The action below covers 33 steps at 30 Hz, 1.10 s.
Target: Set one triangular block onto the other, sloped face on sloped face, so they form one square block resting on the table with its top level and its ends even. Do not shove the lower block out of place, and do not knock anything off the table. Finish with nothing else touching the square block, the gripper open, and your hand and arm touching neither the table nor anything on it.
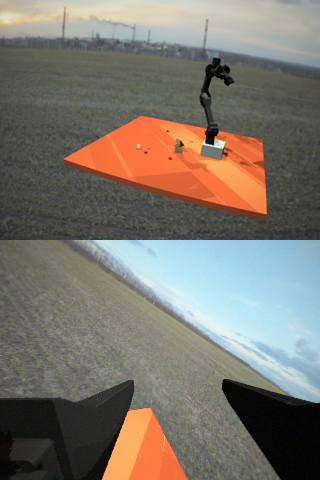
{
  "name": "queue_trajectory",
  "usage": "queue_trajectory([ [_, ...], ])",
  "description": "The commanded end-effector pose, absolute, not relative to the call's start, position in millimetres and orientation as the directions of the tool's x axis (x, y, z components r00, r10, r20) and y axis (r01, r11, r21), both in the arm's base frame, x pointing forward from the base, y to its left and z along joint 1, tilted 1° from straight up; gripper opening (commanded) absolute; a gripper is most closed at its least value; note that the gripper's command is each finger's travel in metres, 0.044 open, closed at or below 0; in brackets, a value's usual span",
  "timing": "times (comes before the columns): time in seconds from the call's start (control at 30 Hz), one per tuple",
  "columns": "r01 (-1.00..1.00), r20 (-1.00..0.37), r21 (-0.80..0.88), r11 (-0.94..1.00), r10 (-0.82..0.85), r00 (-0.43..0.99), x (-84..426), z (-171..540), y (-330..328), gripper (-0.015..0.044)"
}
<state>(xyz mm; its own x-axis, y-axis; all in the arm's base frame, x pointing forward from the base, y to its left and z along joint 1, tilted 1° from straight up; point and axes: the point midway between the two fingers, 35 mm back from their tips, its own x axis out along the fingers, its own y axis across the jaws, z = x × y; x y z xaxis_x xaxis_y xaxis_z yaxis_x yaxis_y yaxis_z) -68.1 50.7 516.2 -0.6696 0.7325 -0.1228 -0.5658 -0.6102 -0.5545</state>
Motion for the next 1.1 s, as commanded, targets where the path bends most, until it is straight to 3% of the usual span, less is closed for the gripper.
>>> queue_trajectory([
  [0.0,-0.57,-0.129,-0.551,-0.61,0.737,-0.664,-68.7,515.5,53.1,0.0426],
  [0.23,-0.743,-0.363,-0.391,-0.543,0.833,-0.418,-67.9,481.7,146.0,0.044],
  [0.5,-0.927,-0.591,-0.223,-0.301,0.798,-0.117,-7.6,427.6,237.6,0.044],
  [0.8,-0.996,-0.806,-0.05,0.067,0.587,0.08,99.5,348.7,284.5,0.044],
  [1.07,-0.875,-0.949,0.085,0.476,0.305,0.074,210.5,257.3,265.8,0.044],
])
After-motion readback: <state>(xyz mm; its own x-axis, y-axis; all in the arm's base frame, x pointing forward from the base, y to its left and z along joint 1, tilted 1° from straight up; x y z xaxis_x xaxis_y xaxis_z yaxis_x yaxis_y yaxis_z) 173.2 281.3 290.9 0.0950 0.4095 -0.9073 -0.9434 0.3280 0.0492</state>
